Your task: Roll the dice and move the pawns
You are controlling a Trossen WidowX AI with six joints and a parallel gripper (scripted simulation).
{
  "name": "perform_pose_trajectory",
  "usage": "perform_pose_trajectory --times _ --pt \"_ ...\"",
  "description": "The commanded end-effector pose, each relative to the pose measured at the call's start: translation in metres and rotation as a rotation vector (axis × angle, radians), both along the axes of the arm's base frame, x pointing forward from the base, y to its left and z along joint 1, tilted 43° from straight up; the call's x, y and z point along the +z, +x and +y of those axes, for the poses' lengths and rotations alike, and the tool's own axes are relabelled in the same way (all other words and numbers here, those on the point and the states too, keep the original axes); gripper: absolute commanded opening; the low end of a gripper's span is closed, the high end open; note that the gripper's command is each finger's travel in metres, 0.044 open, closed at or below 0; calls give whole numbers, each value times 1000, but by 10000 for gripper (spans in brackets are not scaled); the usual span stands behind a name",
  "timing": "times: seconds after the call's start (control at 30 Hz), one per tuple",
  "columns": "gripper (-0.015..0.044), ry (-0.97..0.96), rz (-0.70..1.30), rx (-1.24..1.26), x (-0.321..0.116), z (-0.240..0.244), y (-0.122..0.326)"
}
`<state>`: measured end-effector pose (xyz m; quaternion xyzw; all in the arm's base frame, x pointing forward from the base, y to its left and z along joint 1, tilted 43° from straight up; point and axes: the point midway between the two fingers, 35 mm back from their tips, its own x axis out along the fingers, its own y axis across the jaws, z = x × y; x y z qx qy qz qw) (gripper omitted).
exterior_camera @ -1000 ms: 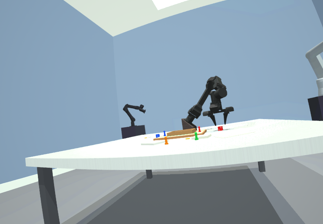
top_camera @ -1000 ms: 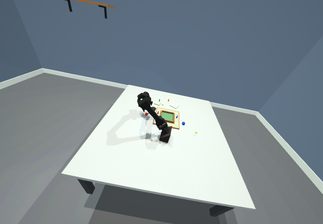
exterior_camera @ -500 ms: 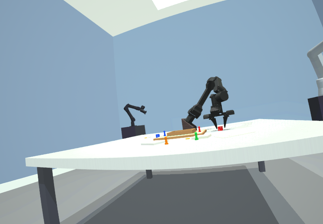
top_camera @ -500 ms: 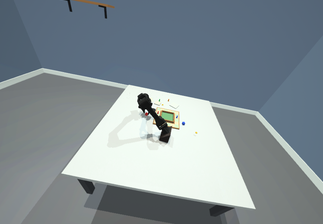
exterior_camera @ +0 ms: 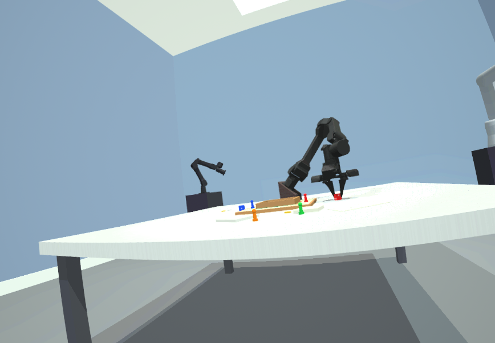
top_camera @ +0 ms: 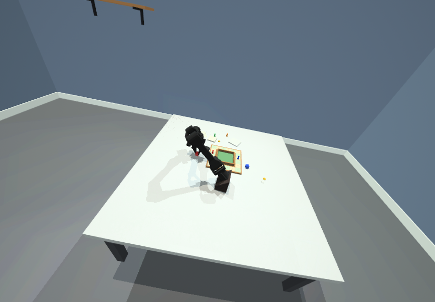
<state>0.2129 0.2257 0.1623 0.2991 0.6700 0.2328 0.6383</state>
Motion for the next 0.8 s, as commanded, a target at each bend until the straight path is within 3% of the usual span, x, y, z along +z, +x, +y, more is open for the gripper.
perform_pose_trajectory --times 0.0,0.77 --pt "0 -6 3 2 2 -4 2" --pt "0 -12 5 -3 87 -78 12"
